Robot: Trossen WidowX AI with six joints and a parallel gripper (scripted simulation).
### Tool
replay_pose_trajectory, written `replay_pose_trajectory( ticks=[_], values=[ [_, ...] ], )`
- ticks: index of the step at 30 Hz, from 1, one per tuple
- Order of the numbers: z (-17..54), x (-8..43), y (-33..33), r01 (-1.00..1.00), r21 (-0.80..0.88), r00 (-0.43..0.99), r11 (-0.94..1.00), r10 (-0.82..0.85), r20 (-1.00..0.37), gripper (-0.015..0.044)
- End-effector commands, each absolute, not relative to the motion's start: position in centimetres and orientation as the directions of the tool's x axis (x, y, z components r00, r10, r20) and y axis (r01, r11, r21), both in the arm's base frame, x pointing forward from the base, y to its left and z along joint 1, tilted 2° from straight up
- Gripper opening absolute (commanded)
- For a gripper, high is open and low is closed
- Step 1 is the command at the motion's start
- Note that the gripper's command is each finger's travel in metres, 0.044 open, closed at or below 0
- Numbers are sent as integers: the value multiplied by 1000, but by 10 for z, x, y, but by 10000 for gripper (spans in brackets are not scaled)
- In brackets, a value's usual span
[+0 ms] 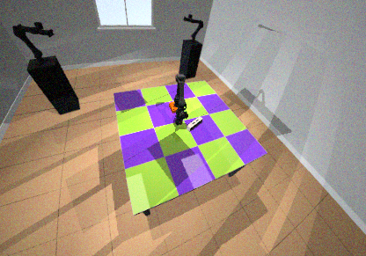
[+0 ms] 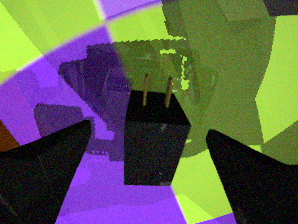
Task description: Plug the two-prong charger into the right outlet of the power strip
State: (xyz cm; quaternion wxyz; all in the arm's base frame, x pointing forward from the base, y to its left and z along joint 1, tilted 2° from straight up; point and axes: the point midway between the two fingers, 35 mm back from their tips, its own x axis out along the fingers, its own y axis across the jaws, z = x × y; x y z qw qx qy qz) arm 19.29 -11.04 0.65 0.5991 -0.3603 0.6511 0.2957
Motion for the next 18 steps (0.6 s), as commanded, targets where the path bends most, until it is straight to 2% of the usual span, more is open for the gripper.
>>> replay_pose_trajectory(
  ticks=[1, 11, 18],
  values=[
    [7, 193, -110, -823, -47, -23, 566, -115, -993, 414],
    [7, 193, -110, -823, -47, -23, 566, -115, -993, 151],
    [7, 193, -110, -823, -47, -23, 566, -115, -993, 105]
  ],
)
